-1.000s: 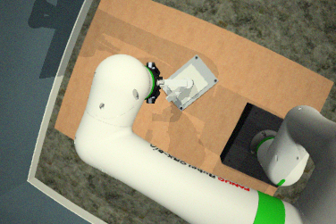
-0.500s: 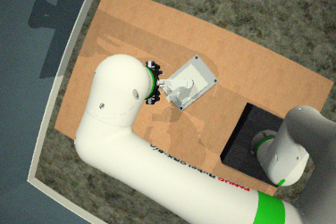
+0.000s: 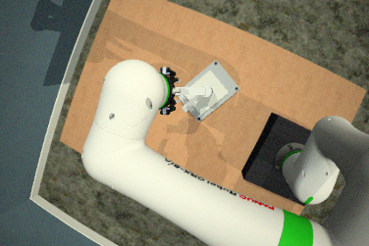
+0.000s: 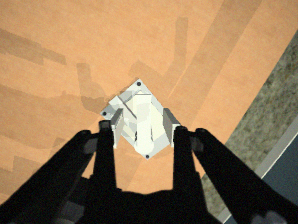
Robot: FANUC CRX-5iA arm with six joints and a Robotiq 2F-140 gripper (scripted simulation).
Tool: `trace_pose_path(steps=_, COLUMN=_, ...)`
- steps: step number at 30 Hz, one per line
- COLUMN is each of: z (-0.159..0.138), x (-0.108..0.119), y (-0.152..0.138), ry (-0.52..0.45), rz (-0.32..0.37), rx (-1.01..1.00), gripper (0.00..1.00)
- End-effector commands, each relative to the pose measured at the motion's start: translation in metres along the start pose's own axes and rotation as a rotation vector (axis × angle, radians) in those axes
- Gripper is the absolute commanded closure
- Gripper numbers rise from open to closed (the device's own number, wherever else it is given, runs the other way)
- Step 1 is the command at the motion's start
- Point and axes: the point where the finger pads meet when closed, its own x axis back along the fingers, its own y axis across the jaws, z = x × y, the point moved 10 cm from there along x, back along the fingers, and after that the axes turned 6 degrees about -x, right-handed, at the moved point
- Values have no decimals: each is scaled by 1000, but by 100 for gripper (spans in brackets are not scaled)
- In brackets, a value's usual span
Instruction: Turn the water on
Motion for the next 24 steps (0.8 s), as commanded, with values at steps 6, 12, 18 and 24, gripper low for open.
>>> trace_pose_path(steps=6, z=0, x=0, y=0, ry=0, rz=0, rx=0, gripper=60)
trace_pose_path(steps=12, z=0, x=-1, y=0, ry=1, rz=-1, rx=1, gripper=60)
trace_pose_path(steps=18, z=0, x=-5, y=0, ry=1, rz=-2, rx=2, gripper=60)
trace_pose_path(steps=24, z=0, x=-9, y=0, ry=1, rz=-2, rx=2, gripper=60)
